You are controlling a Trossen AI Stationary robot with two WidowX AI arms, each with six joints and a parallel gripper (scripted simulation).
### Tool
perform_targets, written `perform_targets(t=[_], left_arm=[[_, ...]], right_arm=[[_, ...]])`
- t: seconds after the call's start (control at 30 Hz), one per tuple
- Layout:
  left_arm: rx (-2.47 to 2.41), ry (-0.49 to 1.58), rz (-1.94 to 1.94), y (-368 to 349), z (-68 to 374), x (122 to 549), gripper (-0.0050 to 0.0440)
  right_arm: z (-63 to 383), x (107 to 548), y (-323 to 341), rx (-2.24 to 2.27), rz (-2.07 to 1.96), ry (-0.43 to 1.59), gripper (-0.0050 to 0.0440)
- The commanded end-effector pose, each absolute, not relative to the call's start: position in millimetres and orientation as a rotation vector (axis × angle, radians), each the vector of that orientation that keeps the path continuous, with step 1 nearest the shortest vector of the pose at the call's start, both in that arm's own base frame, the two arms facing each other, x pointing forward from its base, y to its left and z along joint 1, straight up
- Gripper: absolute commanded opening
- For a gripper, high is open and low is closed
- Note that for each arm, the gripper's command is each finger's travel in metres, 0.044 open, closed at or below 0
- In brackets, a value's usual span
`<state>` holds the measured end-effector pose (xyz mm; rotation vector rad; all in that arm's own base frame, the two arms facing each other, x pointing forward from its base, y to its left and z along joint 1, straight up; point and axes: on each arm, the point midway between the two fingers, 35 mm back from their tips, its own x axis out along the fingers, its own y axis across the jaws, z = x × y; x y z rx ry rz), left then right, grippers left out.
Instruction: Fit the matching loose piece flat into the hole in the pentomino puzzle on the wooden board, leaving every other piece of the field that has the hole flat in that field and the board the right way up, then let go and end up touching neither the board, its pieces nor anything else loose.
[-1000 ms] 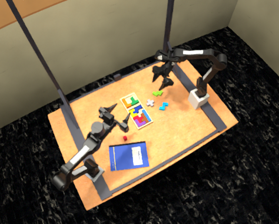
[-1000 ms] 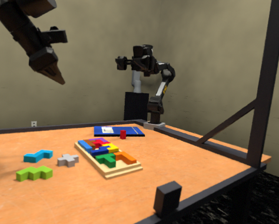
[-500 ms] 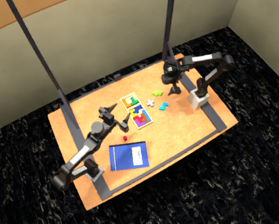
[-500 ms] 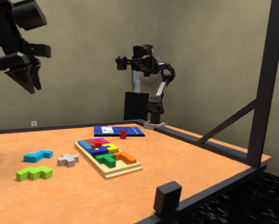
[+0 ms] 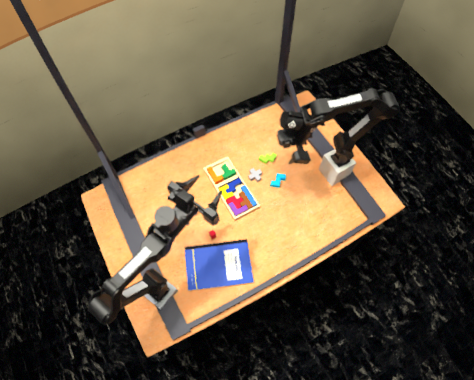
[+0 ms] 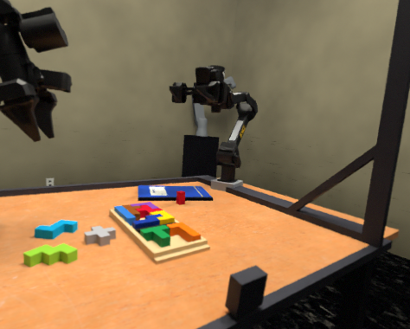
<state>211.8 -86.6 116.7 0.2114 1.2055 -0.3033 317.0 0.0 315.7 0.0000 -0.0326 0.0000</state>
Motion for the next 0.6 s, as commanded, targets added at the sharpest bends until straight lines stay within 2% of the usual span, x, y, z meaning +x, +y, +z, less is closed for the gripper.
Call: perform_targets(t=[0.0,0.13,0.57], left_arm=[[0.210,1.201,-0.308,-86,118,212,0.0440],[0.208,1.191,-0.305,-87,121,213,0.0440],[0.346,1.185,-0.492,-144,73,201,0.0440]], right_arm=[[323,316,0,0.000,0.000,-0.050,0.0440],[323,316,0,0.000,0.000,-0.050,0.0440],[323,316,0,0.000,0.000,-0.050,0.0440]])
